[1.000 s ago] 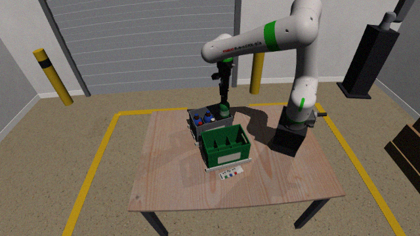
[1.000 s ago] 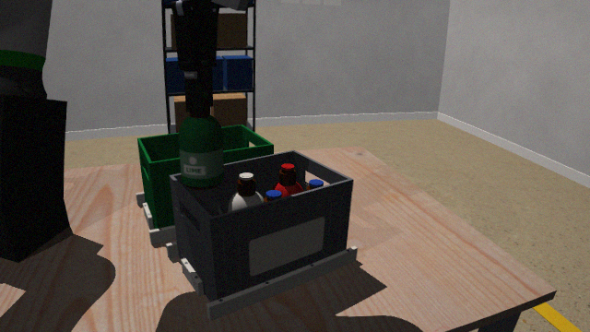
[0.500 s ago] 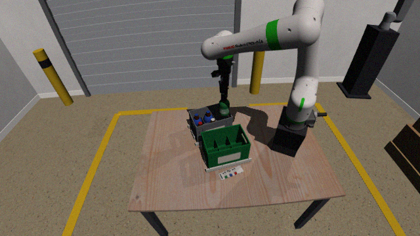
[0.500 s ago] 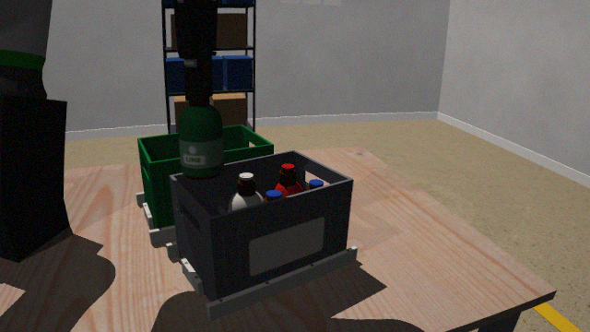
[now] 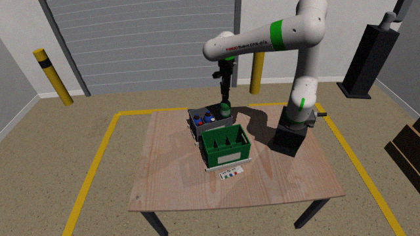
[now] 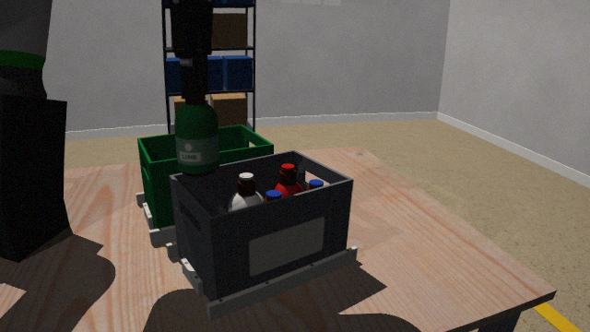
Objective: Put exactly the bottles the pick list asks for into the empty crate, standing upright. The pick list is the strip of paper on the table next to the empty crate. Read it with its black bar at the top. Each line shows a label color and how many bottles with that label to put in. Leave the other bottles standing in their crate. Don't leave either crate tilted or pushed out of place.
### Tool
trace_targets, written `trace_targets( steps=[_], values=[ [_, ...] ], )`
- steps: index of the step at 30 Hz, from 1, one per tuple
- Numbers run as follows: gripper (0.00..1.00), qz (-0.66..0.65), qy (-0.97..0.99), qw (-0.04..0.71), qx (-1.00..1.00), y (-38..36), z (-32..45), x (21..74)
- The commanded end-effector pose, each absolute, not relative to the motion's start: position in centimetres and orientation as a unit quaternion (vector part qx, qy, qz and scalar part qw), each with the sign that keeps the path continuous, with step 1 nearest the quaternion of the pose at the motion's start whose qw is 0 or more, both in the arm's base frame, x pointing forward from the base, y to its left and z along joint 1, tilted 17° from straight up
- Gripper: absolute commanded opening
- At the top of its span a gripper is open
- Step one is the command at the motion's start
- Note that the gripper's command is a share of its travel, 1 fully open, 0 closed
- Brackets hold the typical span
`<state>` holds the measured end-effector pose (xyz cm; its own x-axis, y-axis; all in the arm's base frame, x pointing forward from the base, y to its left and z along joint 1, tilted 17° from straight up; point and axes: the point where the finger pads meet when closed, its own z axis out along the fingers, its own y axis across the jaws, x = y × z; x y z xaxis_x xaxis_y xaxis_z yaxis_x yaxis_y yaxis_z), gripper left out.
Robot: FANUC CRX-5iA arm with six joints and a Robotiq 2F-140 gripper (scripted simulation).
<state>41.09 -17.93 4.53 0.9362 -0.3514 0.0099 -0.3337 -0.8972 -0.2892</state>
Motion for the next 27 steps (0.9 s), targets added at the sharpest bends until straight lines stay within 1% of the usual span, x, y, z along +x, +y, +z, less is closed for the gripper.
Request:
trace_targets(
  steps=[1,27],
  values=[
    [0.10,-0.032,0.176,0.142,-0.974,-17.5,4.7,40.9],
    [0.10,-0.032,0.176,0.142,-0.974,-13.8,5.5,38.7]
  ],
)
